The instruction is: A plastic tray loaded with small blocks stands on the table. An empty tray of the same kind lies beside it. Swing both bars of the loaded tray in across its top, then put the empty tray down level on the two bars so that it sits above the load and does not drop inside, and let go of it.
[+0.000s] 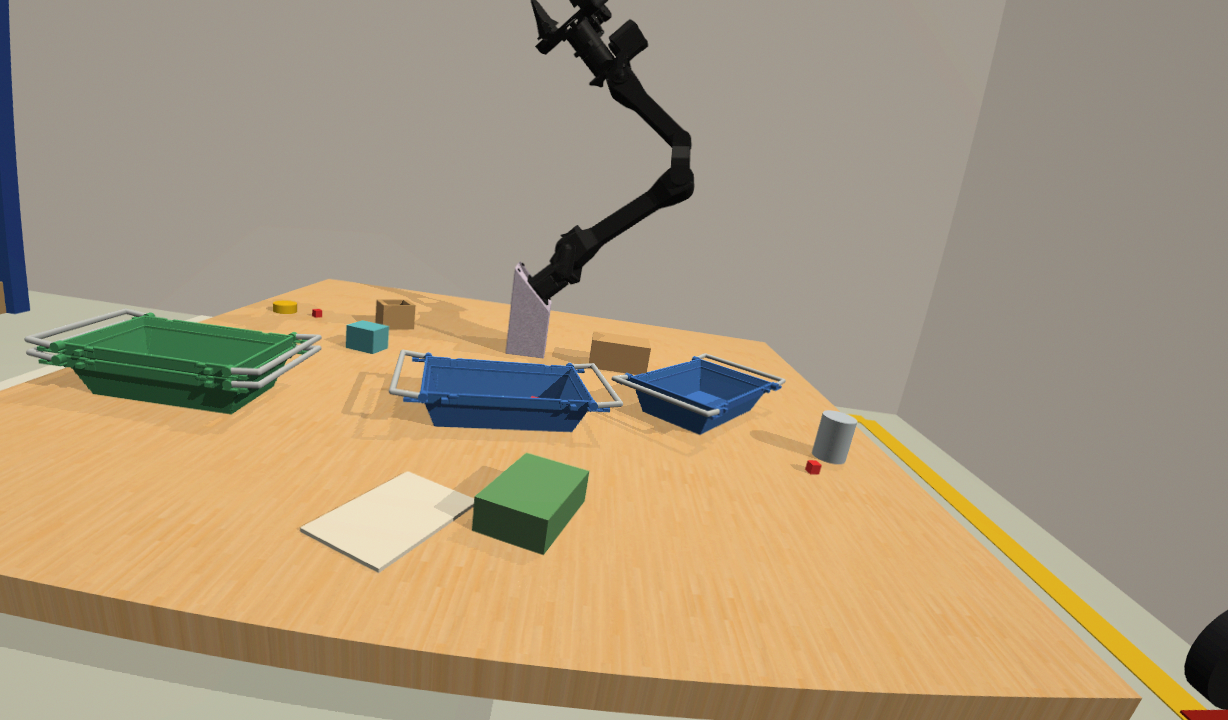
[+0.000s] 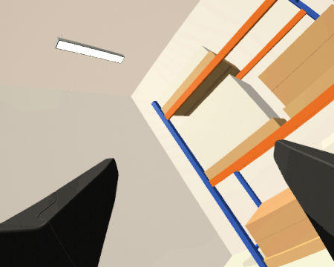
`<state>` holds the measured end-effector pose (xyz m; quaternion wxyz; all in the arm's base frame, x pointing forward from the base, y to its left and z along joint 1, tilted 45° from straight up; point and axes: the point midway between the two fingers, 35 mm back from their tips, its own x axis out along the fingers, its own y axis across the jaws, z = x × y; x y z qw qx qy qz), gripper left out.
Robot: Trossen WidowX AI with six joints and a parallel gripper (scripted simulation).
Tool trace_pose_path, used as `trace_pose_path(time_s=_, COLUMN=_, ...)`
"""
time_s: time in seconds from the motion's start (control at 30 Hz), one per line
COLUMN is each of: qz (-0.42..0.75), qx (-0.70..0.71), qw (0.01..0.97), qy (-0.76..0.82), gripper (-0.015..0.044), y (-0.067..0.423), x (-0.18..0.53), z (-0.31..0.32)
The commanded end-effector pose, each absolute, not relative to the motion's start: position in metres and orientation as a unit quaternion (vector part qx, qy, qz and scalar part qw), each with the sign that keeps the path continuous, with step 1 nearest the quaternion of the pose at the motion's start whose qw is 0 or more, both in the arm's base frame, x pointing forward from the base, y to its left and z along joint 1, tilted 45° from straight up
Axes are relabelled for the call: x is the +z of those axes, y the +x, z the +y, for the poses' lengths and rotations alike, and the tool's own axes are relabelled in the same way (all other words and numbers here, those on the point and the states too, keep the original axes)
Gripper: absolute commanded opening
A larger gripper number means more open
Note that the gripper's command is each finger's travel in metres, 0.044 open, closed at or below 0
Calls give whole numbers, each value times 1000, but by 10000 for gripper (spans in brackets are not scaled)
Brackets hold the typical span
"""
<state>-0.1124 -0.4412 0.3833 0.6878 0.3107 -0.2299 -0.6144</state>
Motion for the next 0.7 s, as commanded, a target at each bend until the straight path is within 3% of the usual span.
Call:
trace_pose_path(time_s=0.0, qz=-230, qx=-614, qw=688, qy=311, gripper=374, y=-112, x=383, z=-441)
trace_pose_path(time_s=0.23, qz=-228, qx=-613, qw=689, qy=312, gripper=190, y=-110, x=382, z=-442)
trace_pose_path(time_s=0.37, qz=-181, qx=-577, qw=721, qy=338, gripper=85, y=-57, x=364, z=-454)
trace_pose_path(time_s=0.67, qz=-50, qx=-470, qw=790, qy=389, gripper=83, y=85, x=311, z=-451)
